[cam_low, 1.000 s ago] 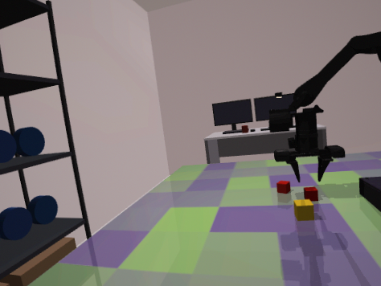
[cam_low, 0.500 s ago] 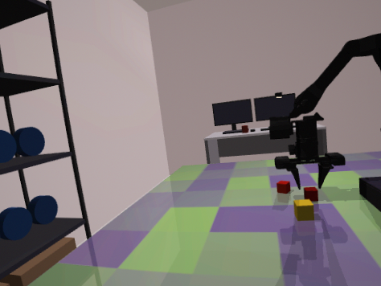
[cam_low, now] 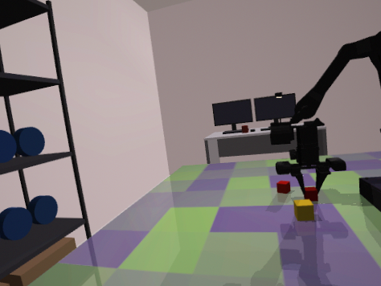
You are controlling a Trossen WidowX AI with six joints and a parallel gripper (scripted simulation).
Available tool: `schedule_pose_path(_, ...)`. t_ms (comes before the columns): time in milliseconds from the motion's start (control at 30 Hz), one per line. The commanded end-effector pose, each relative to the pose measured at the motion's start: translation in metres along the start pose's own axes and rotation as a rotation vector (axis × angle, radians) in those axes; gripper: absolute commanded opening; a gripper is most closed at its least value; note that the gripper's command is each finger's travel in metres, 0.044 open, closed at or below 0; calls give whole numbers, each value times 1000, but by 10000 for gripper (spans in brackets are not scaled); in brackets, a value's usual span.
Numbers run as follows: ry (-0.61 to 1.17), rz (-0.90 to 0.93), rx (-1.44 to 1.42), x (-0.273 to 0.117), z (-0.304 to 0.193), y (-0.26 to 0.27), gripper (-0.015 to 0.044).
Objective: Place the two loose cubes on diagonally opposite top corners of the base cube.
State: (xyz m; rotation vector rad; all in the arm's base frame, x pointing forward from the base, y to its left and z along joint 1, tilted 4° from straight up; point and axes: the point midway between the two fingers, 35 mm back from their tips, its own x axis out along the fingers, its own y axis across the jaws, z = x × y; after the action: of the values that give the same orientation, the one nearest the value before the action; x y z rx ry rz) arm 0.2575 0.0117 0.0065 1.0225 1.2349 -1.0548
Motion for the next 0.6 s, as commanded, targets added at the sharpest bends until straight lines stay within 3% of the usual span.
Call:
schedule_pose_path(0, -3, -5, -4, 2, 0, -1, 105)
schedule_pose_path(567, 0, -5, -9, -31, 0, 5, 105)
